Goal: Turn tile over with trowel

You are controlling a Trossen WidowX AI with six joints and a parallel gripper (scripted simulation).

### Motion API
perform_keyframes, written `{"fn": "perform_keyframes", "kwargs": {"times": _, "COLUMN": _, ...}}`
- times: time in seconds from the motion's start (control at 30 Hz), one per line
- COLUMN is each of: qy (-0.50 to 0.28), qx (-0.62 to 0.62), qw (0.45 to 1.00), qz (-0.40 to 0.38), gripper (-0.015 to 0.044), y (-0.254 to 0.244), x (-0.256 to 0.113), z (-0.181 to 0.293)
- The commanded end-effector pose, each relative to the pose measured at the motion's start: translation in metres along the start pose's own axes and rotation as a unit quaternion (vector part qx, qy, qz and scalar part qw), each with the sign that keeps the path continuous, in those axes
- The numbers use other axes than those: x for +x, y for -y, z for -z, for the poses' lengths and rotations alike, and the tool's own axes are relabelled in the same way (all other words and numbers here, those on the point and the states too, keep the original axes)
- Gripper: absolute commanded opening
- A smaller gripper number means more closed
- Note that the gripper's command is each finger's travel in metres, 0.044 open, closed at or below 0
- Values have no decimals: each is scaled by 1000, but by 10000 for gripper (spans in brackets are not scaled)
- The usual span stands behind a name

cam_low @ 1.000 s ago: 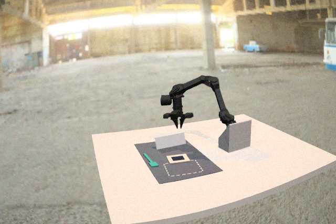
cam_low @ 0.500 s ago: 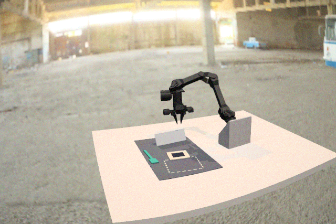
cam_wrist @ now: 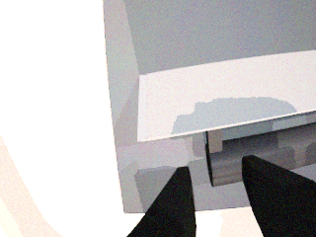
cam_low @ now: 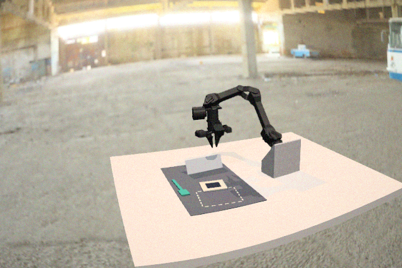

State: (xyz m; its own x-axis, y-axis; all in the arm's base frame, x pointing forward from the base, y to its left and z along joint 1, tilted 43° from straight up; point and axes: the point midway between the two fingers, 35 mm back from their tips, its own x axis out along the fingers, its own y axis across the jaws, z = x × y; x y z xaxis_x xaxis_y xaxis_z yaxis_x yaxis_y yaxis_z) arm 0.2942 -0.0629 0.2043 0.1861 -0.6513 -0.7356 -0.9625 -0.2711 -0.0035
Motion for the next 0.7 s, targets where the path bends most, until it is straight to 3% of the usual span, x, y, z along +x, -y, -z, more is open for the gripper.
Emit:
{"fn": "perform_keyframes", "kwargs": {"times": 0.0, "qy": 0, "qx": 0, "qw": 1000, "qz": 0, "gripper": 100, "y": 0, "x": 0, "z": 0}}
{"fn": "perform_keyframes", "kwargs": {"times": 0.67, "qy": -5, "qx": -8, "qw": 1000, "qz": -1, "gripper": 100, "y": -5, "x": 27, "z": 7}}
